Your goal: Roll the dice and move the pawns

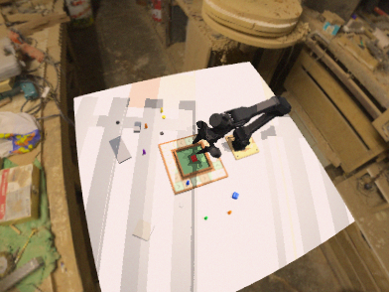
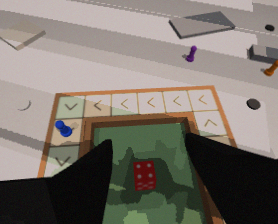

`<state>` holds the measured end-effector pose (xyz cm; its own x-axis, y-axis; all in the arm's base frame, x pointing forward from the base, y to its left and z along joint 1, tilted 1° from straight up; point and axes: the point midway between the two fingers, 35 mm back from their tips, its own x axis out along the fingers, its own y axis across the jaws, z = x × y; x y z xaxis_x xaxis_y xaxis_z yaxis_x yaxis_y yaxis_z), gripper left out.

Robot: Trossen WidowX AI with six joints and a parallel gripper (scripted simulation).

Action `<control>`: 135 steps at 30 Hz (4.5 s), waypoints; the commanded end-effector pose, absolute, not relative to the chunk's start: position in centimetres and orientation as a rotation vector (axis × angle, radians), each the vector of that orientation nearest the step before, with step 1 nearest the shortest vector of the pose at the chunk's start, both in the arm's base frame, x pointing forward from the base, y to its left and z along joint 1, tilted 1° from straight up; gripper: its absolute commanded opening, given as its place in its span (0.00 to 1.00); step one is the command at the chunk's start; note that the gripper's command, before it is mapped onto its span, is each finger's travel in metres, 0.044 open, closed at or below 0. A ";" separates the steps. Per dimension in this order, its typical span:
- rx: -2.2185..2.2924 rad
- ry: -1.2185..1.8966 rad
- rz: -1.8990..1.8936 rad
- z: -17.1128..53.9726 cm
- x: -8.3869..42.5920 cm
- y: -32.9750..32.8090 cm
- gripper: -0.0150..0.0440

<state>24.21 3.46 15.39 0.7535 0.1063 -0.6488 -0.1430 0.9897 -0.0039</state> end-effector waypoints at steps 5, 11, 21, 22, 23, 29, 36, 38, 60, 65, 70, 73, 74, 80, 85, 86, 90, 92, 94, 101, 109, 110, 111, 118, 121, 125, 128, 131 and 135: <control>-0.051 0.693 0.128 18.5 24.3 3.5 1.00; -0.072 0.974 0.122 17.0 25.3 3.6 1.00; -0.105 1.492 0.105 13.8 26.7 3.7 1.00; -0.106 1.518 0.104 13.7 26.7 3.7 1.00; -0.107 1.527 0.104 13.6 26.7 3.7 1.00; -0.099 1.444 0.099 13.9 26.5 4.6 0.87; -0.003 1.458 0.012 13.1 24.8 11.0 0.72; 0.063 1.468 -0.033 12.7 23.9 13.5 0.72; 0.466 1.509 -0.417 9.8 10.7 27.2 0.72; 0.466 1.509 -0.417 9.8 10.7 27.2 0.72; 0.466 1.510 -0.417 9.1 10.5 27.0 0.72; 0.466 1.510 -0.417 8.4 10.5 27.0 0.72; 0.466 1.510 -0.417 8.4 10.5 27.0 0.72; 0.465 1.510 -0.417 6.9 10.5 27.0 0.72; 0.465 1.510 -0.417 6.5 10.6 27.1 0.72; 0.465 1.510 -0.417 6.3 10.6 27.1 0.72; 0.465 1.510 -0.417 5.7 10.6 27.1 0.72; 0.465 1.510 -0.417 5.4 10.6 27.1 0.72; 0.465 1.510 -0.417 5.0 10.6 27.1 0.72; 0.465 1.510 -0.417 3.9 10.6 27.1 0.72; 0.465 1.510 -0.417 3.7 10.6 27.1 0.50; 0.465 1.510 -0.417 3.7 10.6 27.1 0.45; 0.465 1.510 -0.417 3.7 10.6 27.1 0.41; 0.465 1.510 -0.417 3.8 10.6 27.1 0.26; 0.466 1.509 -0.417 4.9 10.8 27.4 0.25; 0.466 1.509 -0.416 6.9 10.9 27.7 0.25; 0.466 1.509 -0.416 8.4 10.9 27.8 0.25; 0.466 1.509 -0.416 10.0 11.0 27.9 0.25; 0.466 1.509 -0.416 12.1 10.9 27.8 0.25</control>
